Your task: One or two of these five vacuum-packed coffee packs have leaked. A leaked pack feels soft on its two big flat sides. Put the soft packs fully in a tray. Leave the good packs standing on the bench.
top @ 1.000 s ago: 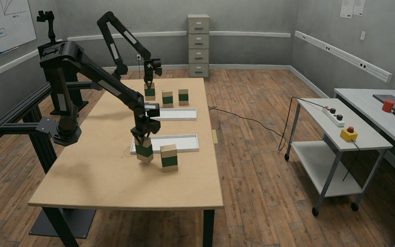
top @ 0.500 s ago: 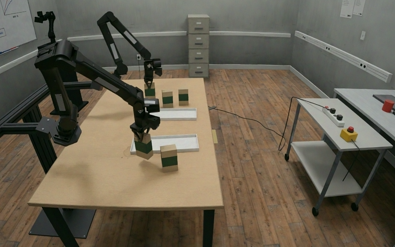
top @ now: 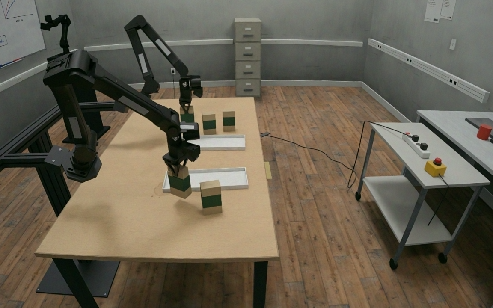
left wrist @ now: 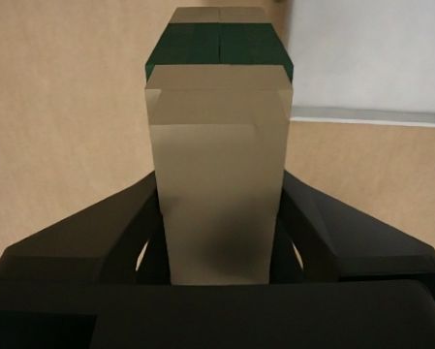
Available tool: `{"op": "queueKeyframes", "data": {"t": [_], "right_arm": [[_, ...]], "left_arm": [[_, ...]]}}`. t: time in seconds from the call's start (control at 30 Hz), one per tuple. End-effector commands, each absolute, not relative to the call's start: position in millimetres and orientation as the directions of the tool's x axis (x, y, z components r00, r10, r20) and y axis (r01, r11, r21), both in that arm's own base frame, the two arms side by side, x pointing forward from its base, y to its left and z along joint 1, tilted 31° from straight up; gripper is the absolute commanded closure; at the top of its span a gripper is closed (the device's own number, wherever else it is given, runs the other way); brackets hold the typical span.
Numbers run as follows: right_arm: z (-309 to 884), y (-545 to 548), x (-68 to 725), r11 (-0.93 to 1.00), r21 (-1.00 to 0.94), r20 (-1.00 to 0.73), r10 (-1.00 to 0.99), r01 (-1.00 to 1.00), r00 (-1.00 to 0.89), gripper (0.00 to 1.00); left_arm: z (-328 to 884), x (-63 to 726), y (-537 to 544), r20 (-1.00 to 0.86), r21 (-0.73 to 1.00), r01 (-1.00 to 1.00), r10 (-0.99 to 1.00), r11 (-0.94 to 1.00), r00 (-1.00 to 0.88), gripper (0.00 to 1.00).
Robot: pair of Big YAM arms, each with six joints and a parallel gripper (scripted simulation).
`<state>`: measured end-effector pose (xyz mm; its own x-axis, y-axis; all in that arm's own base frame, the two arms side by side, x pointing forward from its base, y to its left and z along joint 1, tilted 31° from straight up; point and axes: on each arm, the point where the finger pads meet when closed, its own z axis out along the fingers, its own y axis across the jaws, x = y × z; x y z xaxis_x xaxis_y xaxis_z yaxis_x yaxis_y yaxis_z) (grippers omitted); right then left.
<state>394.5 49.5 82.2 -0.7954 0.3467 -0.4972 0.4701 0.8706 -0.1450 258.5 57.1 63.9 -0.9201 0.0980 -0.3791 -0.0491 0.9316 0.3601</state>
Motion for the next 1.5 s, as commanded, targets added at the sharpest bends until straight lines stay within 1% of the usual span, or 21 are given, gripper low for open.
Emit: {"op": "queueKeyframes", "data": {"t": [0.0, 0.3, 1.0, 1.47], "right_arm": [[93.0, 65.4, 410.4, 0.875, -0.121, -0.519, 0.347, 0.470, -0.781, 0.78], [81.3, 91.9, 408.4, 0.875, -0.125, -0.515, 0.346, 0.468, -0.784, 0.78], [50.8, 164.9, 405.6, 0.876, -0.126, -0.512, 0.346, 0.466, -0.787, 0.78], [31.8, 210.9, 404.0, 0.876, -0.125, -0.511, 0.345, 0.465, -0.787, 0.78]], "left_arm": [[59.5, 264.1, 41.2, -0.403, 0.340, -0.089, 0.059, 0.936, -0.913, 0.78], [62.8, 280.1, 11.3, -0.432, 0.329, -0.099, 0.056, 0.939, -0.900, 0.78], [33.4, 286.2, -65.7, -0.428, 0.321, -0.095, 0.054, 0.942, -0.902, 0.78], [34.2, 286.7, -60.8, -0.427, 0.320, -0.111, 0.038, 0.941, -0.904, 0.78]]}}
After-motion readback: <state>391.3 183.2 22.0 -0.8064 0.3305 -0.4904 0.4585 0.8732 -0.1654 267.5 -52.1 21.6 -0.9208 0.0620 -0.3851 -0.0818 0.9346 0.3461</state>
